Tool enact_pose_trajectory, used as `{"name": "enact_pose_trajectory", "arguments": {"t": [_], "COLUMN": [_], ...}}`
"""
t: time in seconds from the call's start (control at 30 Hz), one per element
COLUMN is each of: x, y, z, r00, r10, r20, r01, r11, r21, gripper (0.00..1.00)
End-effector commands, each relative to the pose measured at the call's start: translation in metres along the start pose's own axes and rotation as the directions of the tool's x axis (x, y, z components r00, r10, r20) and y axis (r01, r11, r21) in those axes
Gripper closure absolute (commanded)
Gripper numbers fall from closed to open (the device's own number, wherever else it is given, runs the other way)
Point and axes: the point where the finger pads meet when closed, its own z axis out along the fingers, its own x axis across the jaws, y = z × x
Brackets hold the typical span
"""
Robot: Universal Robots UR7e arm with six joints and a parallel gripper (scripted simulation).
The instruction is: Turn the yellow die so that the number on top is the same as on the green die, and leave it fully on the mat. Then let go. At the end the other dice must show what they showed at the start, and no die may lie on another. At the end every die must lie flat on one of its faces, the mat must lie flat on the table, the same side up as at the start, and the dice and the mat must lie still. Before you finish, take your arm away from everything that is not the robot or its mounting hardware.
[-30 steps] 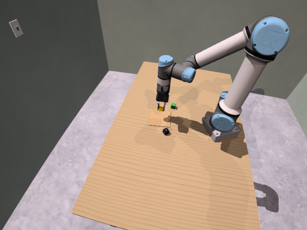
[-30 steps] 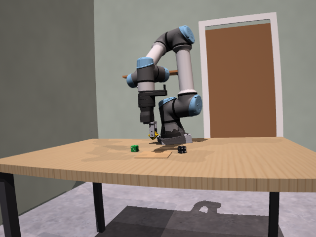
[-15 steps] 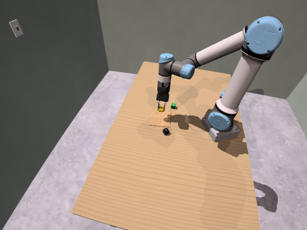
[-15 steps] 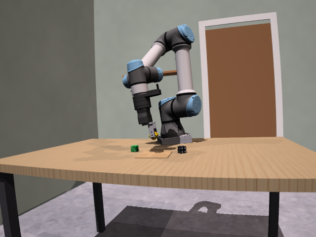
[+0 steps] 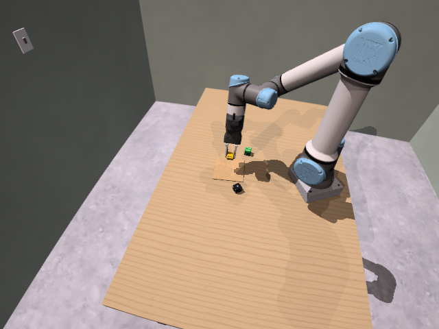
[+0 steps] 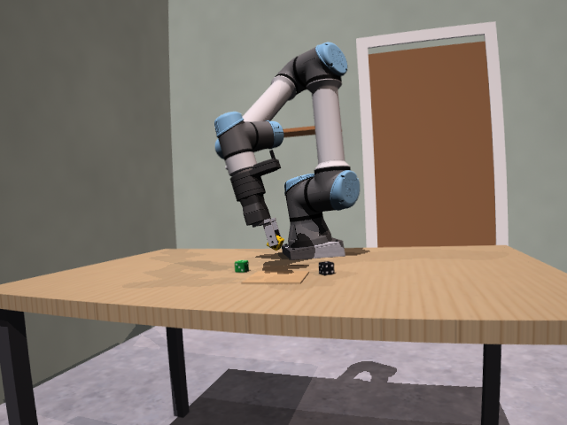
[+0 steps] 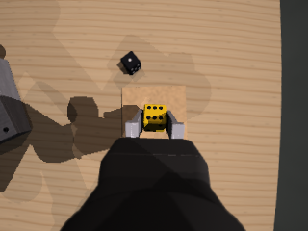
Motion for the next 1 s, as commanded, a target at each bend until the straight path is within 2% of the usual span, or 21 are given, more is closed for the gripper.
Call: {"name": "enact_pose_trajectory", "arguments": {"t": [0.0,0.1,0.17,0.37,0.73,0.97], "x": [-0.0005,-0.001,-0.001,0.0002,-0.0001,-0.0002], "y": [0.0005,0.001,0.001,0.0027,0.0031,0.0049], "z": [0.0011,0.0018,0.0018,0.0002,0.0009,0.0016], "r00": [1.0,1.0,1.0,1.0,1.0,1.0], "r10": [-0.003,-0.005,-0.005,-0.001,-0.003,-0.004], "r20": [0.006,0.009,0.009,0.0,0.003,0.002], "r01": [0.003,0.004,0.004,0.001,0.002,0.002], "r11": [0.999,0.992,0.992,0.971,0.957,0.889], "r21": [0.054,0.123,0.123,0.237,0.291,0.458], "gripper": [0.43,0.43,0.43,0.43,0.43,0.43]}}
